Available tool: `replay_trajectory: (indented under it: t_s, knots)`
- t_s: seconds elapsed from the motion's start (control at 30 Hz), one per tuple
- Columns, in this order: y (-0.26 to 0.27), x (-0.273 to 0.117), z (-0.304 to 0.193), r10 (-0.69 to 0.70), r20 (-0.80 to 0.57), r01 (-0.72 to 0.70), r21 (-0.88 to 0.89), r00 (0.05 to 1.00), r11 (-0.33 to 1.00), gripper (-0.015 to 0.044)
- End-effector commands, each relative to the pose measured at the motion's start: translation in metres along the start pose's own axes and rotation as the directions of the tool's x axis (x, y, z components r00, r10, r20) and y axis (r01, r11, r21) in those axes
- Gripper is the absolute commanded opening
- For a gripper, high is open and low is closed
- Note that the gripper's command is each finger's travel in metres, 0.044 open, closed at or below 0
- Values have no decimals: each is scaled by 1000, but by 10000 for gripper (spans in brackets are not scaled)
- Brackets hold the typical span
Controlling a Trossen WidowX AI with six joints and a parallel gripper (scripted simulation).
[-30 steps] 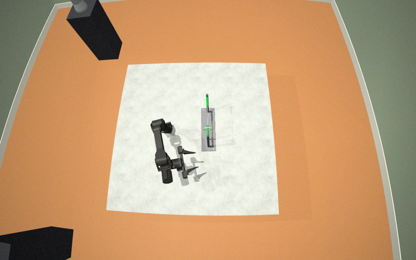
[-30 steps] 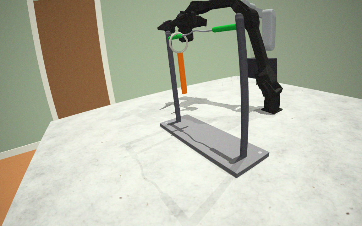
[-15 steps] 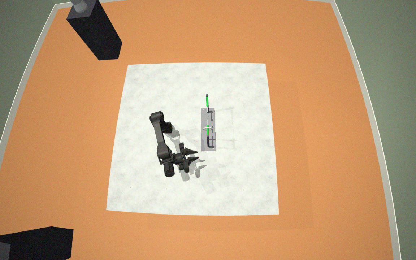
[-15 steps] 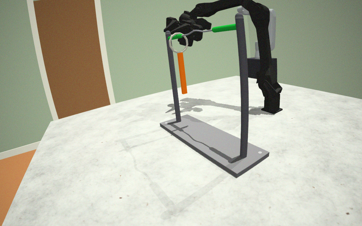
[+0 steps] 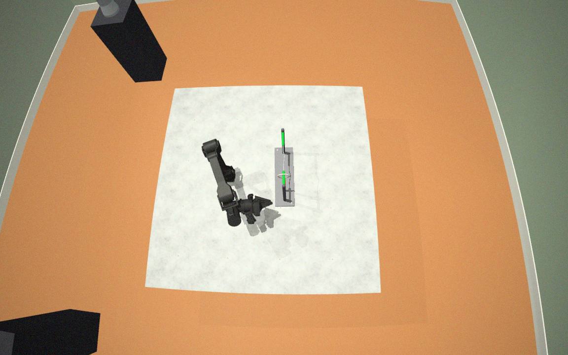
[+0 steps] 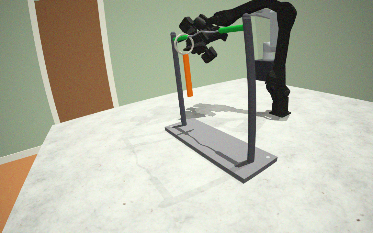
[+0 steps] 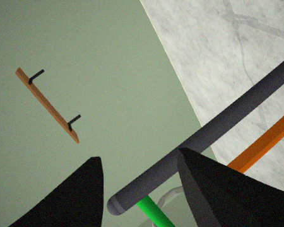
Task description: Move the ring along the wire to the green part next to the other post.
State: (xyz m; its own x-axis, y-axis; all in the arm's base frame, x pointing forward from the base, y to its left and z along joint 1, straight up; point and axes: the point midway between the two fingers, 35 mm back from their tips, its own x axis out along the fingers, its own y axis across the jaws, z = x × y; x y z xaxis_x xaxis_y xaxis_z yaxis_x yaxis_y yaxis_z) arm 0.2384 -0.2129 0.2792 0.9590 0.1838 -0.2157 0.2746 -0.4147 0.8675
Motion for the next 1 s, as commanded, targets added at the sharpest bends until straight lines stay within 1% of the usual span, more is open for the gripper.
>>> replay_trajectory:
  t_s: [0.0,0.2,0.43,0.7,0.97]
  knots:
    - [-21,6,-6,-8,17,11,-186,1000,982,160]
    - [-53,14,-14,-11,41,28,-437,999,899,160]
    - [-92,21,-22,-5,67,50,-688,998,724,160]
    - [-137,28,-28,20,91,73,-894,996,443,160]
    - [-182,32,-33,59,106,99,-989,993,108,160]
